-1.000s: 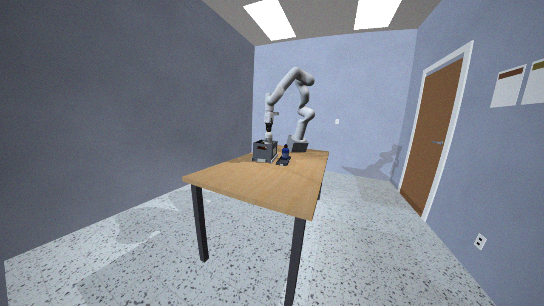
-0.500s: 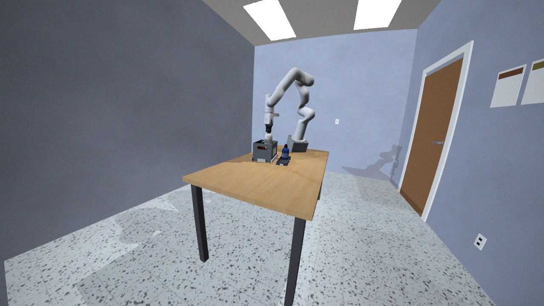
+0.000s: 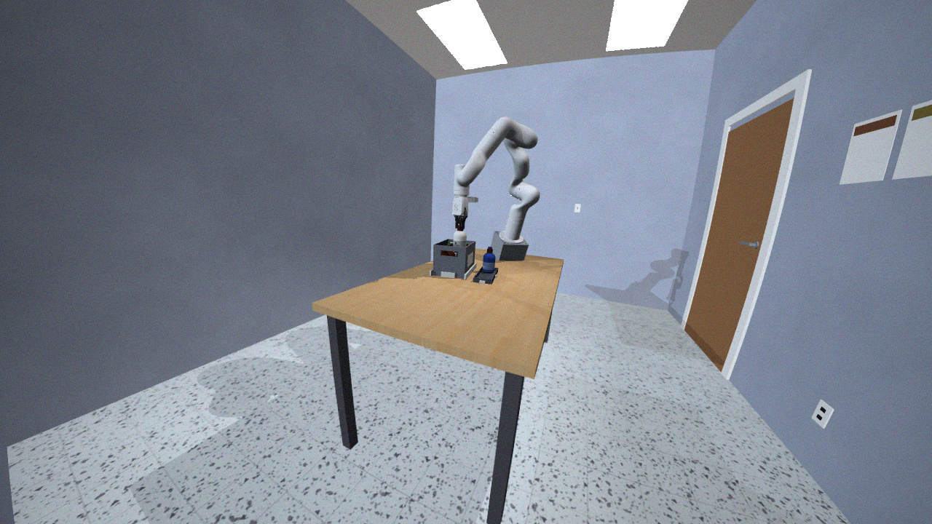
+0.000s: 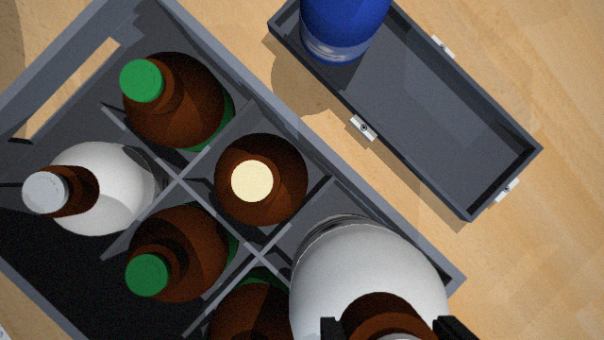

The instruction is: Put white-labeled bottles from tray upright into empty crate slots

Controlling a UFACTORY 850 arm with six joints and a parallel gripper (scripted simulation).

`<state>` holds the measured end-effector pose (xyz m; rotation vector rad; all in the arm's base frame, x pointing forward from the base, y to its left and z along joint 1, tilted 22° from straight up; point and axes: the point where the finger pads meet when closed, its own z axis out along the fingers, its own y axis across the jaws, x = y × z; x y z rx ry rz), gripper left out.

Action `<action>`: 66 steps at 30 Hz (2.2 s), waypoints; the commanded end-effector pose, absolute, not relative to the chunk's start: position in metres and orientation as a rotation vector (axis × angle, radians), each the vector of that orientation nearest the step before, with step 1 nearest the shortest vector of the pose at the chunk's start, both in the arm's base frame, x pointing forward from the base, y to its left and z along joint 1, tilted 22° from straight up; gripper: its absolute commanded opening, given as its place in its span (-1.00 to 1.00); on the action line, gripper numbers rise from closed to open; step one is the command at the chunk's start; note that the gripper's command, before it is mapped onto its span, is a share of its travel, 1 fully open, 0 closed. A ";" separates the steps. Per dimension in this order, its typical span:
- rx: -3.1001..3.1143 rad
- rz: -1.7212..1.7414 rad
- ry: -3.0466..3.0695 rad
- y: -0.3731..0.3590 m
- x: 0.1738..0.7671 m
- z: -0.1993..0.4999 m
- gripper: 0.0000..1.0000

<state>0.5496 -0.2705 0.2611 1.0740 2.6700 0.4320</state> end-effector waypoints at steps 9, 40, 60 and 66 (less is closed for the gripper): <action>1.073 0.431 2.667 -0.269 0.555 0.250 -1.00; 1.073 0.431 2.667 -0.262 0.566 0.218 -1.00; 1.073 0.431 2.667 -0.259 0.572 0.198 -1.00; 1.073 0.431 2.667 -0.258 0.574 0.192 -1.00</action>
